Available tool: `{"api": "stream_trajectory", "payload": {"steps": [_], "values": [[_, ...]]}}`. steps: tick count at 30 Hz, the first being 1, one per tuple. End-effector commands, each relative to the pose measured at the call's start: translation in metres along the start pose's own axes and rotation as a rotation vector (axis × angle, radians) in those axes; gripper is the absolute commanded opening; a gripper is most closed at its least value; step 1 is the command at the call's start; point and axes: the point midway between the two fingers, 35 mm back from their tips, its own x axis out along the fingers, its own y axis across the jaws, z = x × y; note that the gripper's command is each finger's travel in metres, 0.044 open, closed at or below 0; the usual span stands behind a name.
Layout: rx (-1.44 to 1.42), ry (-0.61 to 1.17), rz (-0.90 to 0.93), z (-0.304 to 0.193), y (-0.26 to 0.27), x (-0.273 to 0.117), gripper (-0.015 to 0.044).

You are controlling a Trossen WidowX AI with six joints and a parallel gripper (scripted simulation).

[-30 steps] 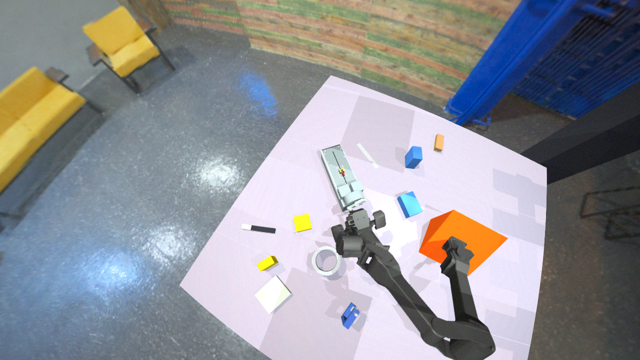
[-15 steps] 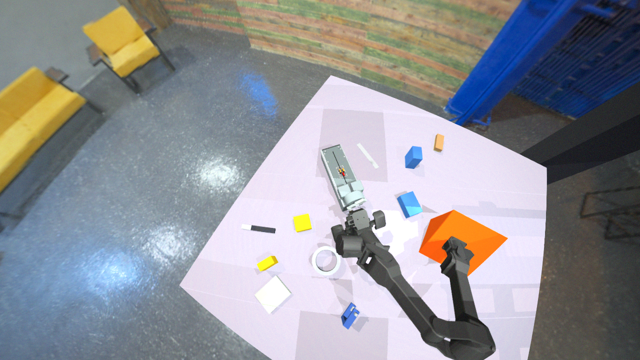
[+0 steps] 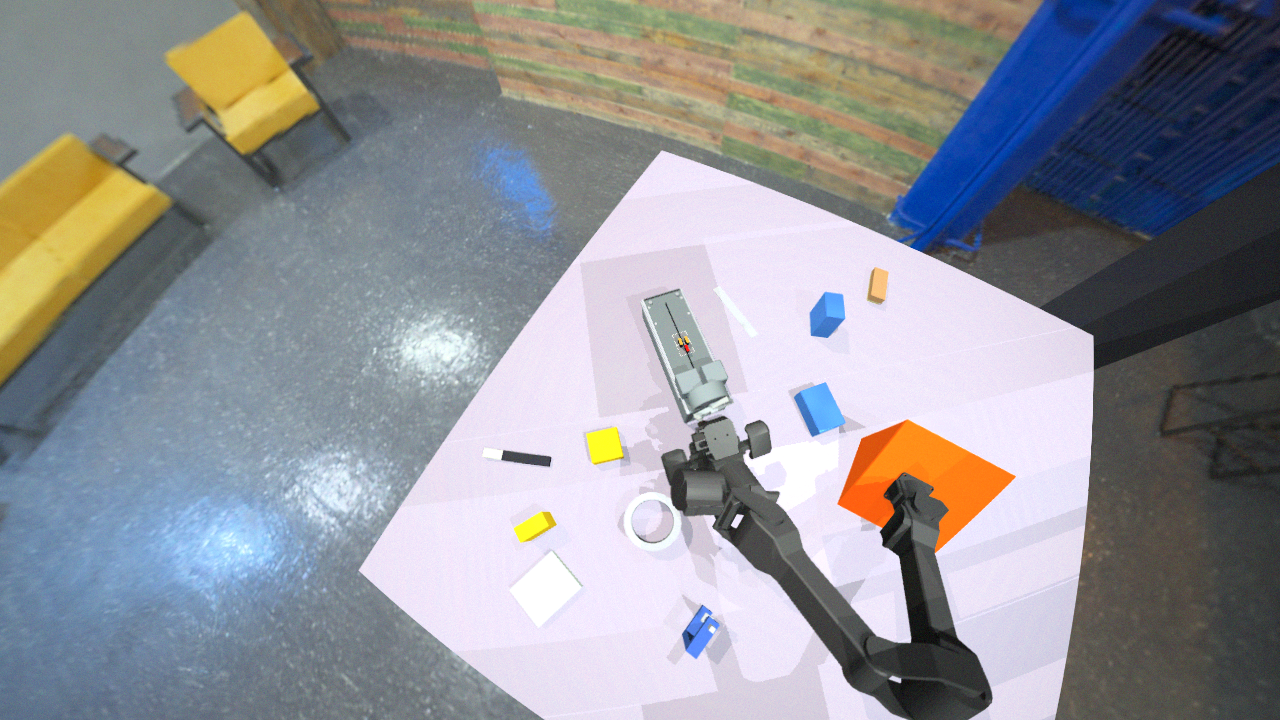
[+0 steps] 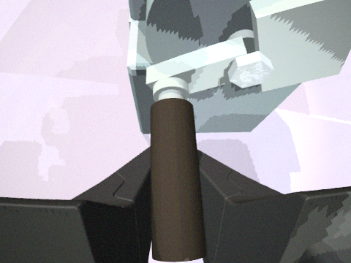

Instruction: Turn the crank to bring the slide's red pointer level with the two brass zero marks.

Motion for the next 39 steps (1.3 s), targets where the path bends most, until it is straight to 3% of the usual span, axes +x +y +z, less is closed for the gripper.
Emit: {"api": "stream_trajectory", "payload": {"steps": [1, 24, 39], "values": [[0.0, -0.015, 0.015, 0.0057, 0.0041, -0.0064, 0.0], [-0.001, 0.0, 0.003, 0.0025, 0.0013, -0.0027, 0.0], [-0.001, 0.0, 0.003, 0.0025, 0.0013, -0.0027, 0.0394]]}}
